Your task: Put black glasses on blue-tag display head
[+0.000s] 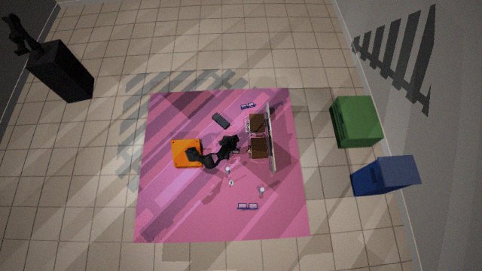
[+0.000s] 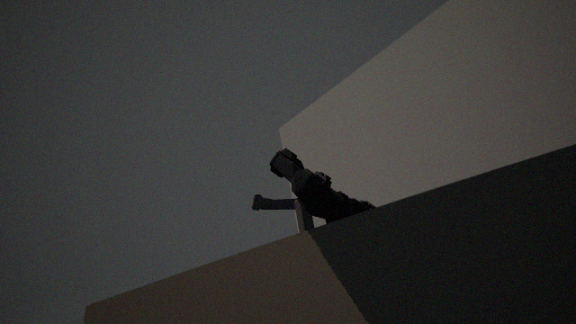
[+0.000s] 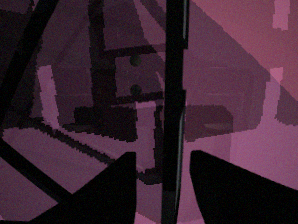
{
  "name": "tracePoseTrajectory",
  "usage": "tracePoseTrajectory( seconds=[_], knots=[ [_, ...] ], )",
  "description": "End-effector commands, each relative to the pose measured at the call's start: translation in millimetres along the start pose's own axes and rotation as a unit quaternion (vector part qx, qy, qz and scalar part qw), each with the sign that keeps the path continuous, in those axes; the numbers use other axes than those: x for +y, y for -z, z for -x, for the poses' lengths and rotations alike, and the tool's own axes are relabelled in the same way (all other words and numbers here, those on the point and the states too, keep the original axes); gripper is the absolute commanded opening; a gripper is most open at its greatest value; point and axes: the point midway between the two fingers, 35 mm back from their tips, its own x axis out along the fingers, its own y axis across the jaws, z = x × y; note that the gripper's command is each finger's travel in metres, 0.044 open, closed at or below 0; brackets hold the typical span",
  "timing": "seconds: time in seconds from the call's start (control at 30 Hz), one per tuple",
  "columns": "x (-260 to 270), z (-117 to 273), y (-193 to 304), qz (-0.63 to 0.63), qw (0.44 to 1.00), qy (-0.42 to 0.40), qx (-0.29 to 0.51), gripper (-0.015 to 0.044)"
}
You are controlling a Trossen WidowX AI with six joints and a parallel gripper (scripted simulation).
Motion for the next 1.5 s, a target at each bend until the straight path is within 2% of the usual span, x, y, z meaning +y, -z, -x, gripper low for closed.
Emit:
tracePoseTrajectory(
  seconds=[0.0,0.47,0.7,1.23,1.47],
  knots=[
    [0,0,0,0.000,1.000,0.000,0.000,0.0093],
    [0,0,0,0.000,1.000,0.000,0.000,0.0000],
    [0,3,-1,0.000,1.000,0.000,0.000,0.0000],
    [5,99,2,0.001,1.000,-0.001,0.001,0.0000],
    [5,104,4,0.004,1.000,0.000,0.001,0.0000]
  ],
)
